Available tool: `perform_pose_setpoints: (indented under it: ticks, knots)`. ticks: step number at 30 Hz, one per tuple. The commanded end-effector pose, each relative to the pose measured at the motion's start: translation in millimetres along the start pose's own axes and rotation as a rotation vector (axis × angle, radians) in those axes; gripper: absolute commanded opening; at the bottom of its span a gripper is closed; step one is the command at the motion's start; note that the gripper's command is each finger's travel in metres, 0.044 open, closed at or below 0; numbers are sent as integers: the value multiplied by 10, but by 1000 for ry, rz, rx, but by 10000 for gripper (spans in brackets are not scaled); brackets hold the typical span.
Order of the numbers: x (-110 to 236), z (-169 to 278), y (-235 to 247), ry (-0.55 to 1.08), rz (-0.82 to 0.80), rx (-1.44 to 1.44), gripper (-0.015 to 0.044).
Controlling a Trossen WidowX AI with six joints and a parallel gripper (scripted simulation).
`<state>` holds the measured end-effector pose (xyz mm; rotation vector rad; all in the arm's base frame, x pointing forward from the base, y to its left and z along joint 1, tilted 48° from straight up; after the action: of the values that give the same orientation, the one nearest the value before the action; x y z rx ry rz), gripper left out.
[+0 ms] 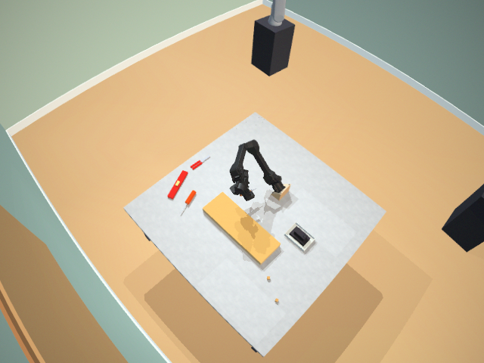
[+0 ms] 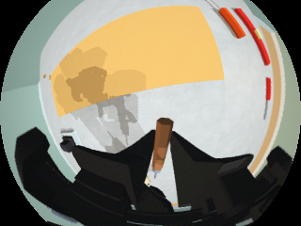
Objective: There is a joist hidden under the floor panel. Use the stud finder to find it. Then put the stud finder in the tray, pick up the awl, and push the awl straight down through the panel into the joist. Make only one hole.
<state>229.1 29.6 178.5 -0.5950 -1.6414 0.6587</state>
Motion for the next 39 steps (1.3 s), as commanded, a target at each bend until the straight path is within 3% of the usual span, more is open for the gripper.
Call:
perform_pose_setpoints:
  ticks: [1,20,39]
  knots:
    - [163,63,3,-84,-28,47,0]
    - [741,415,61,-466,-150,296,0]
    - [1070,825,19,-842,-279,538,0]
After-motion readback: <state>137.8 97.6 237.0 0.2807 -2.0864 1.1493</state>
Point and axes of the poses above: the point midway between the two fingers, 35 mm back from their tips, its own x axis back along the fingers, its own y axis across the jaws, z = x × y, the point moved 2 cm from there along x, back along the fingers, and after that the axes turned 10 degrees about x, right-handed, at the moved point
